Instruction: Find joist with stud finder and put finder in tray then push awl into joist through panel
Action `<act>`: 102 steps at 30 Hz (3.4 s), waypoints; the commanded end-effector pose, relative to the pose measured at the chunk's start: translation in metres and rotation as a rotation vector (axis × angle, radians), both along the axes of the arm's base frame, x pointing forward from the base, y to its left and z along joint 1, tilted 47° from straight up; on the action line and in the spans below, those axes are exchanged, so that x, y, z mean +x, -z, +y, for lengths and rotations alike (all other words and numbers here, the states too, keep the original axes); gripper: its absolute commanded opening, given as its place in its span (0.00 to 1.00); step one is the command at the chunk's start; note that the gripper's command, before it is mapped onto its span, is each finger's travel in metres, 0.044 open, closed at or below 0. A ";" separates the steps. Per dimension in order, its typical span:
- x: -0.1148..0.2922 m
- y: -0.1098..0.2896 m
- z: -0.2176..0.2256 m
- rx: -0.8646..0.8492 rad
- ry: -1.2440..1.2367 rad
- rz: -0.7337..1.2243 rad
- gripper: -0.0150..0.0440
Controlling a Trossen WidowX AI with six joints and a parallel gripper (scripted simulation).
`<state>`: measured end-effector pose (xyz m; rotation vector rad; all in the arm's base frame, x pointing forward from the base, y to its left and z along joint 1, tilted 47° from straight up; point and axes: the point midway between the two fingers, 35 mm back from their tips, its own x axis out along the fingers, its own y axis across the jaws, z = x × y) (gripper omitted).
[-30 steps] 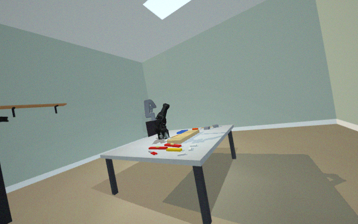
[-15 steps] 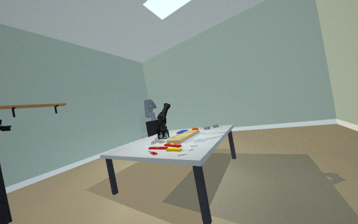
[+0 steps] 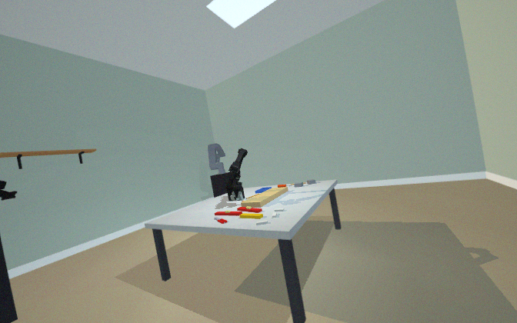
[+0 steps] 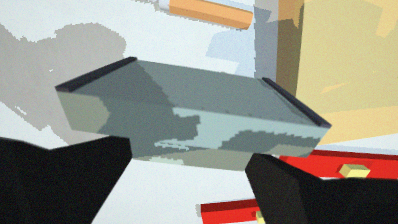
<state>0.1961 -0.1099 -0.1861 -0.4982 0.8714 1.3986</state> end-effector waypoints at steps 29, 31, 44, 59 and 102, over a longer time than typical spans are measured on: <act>0.002 -0.003 0.004 -0.204 -0.036 0.031 0.25; 0.002 -0.003 0.004 -0.218 -0.038 0.033 0.25; 0.003 -0.004 0.007 -0.294 -0.051 0.044 0.25; 0.004 -0.005 0.010 -0.412 -0.074 0.064 0.25; 0.004 -0.006 0.019 -0.678 -0.124 0.110 0.25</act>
